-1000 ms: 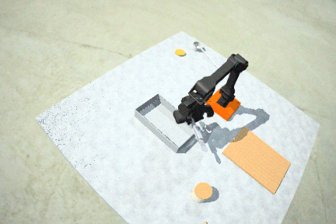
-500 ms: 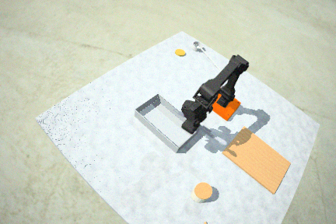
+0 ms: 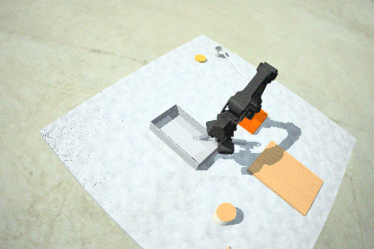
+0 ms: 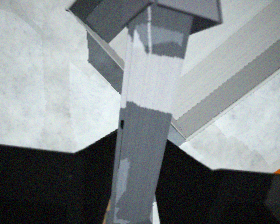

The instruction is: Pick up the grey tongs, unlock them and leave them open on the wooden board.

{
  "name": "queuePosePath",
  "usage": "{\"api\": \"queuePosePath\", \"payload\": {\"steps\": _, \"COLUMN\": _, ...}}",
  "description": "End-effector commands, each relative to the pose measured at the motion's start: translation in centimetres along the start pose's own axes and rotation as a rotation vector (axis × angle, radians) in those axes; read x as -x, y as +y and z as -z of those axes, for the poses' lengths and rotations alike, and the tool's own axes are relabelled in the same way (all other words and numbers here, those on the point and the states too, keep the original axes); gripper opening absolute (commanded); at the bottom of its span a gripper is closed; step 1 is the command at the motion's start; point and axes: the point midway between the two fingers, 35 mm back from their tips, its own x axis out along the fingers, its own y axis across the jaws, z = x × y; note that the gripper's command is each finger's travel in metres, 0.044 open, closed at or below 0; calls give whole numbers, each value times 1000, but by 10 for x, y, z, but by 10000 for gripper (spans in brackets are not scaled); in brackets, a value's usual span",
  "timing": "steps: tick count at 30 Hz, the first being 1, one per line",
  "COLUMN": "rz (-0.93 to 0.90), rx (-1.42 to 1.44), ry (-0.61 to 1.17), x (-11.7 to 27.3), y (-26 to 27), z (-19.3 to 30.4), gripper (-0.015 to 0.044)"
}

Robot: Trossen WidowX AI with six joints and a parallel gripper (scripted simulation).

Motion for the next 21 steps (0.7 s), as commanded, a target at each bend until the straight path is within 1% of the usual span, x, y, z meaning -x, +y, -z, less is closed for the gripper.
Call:
{"api": "queuePosePath", "payload": {"steps": 1, "rz": -4, "rx": 172, "ry": -9, "x": 5, "y": 7, "z": 4, "gripper": -150}}
{"api": "queuePosePath", "payload": {"steps": 21, "rz": -2, "rx": 973, "ry": -10, "x": 13, "y": 28, "z": 31, "gripper": -150}}
